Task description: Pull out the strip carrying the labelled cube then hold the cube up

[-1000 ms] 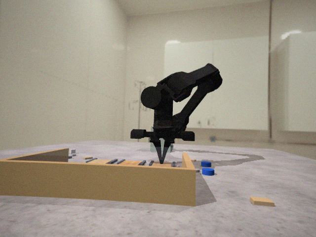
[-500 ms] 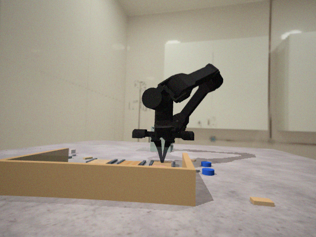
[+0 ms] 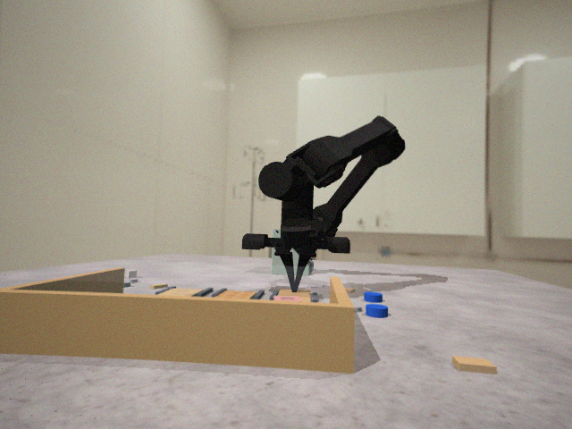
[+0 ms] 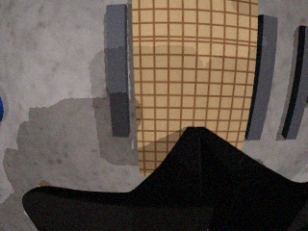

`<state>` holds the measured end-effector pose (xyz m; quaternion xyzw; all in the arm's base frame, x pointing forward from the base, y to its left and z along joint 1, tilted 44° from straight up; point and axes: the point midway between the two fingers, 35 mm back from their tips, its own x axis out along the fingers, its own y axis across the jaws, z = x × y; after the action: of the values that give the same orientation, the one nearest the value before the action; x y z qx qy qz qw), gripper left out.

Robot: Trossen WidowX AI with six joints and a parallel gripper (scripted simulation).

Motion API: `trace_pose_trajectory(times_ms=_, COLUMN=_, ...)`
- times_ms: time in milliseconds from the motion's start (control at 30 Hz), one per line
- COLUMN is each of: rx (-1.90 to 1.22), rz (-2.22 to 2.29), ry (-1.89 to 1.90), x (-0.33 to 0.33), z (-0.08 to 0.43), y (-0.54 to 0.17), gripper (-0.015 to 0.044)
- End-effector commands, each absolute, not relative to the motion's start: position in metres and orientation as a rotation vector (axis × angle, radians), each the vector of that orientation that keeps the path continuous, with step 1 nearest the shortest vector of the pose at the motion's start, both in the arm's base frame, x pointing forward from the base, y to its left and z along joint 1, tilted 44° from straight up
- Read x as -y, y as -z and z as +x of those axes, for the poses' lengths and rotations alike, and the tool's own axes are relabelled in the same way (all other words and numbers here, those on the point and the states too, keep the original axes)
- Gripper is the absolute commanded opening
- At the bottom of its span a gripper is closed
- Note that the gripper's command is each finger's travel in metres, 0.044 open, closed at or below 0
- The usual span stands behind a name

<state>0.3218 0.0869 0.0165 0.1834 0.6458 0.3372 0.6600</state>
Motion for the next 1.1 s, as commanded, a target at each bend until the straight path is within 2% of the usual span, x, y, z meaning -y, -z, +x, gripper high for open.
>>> trace_pose_trajectory(times_ms=0, rx=-1.476, rz=0.417, ry=-0.767, x=-0.087, z=0.31, y=-0.013, gripper=0.0)
trace_pose_trajectory(times_ms=1067, rx=-1.478, rz=0.418, ry=-0.766, x=-0.078, z=0.262, y=-0.008, gripper=0.0)
